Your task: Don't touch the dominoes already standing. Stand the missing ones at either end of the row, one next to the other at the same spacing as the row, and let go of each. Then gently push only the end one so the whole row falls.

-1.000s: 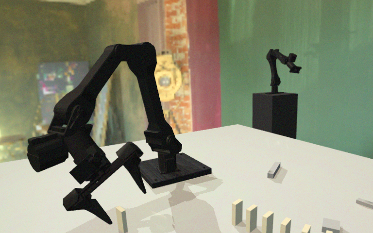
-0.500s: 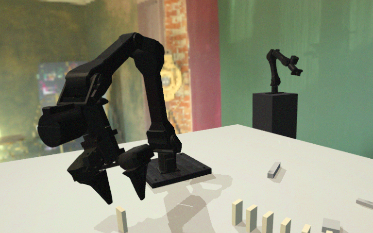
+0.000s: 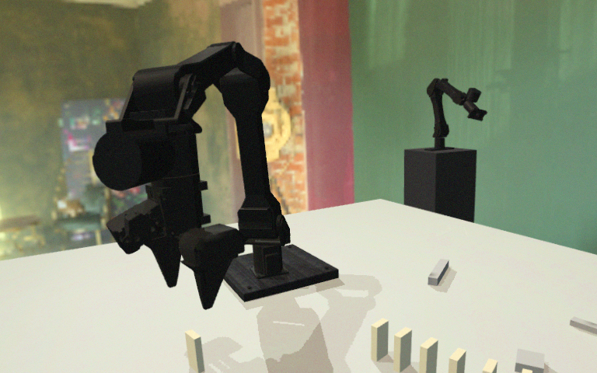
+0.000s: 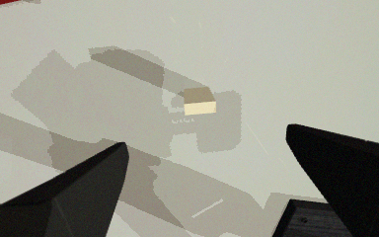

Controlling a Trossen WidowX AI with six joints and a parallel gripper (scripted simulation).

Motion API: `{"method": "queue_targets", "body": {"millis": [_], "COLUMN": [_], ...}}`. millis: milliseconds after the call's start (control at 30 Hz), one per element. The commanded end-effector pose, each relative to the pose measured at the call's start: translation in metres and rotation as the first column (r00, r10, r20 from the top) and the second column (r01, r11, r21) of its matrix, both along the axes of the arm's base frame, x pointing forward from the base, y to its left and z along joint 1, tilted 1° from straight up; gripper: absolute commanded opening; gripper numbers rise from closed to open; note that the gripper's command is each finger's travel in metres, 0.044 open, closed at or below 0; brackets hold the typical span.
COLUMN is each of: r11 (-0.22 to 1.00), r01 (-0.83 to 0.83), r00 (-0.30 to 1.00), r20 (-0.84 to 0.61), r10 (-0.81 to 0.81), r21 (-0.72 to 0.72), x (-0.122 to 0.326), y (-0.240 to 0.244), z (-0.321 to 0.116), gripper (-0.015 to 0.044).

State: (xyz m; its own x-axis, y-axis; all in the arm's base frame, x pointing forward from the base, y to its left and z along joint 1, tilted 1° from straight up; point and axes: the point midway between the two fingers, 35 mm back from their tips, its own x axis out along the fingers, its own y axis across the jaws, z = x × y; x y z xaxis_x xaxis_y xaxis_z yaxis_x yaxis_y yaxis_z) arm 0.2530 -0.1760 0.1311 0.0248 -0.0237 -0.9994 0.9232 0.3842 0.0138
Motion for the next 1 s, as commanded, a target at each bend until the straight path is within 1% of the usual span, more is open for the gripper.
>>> {"method": "queue_targets", "body": {"millis": [0,300,800,967], "r11": [1.000,1.000,1.000,1.000], "r01": [0.017,0.016,0.016,0.016], "r00": [1.000,1.000,1.000,1.000], "r20": [-0.005,-0.005,-0.005,-0.005], "r10": [-0.017,-0.016,-0.016,-0.016], "r21": [-0.009,-0.009,-0.008,-0.008], "x": [0.000,0.001,0.001,0.001], "y": [-0.001,-0.002,-0.003,-0.003], "z": [-0.003,-0.062,-0.078,-0.078], "gripper": [0.0440,0.0440,0.0440,0.0309]}}
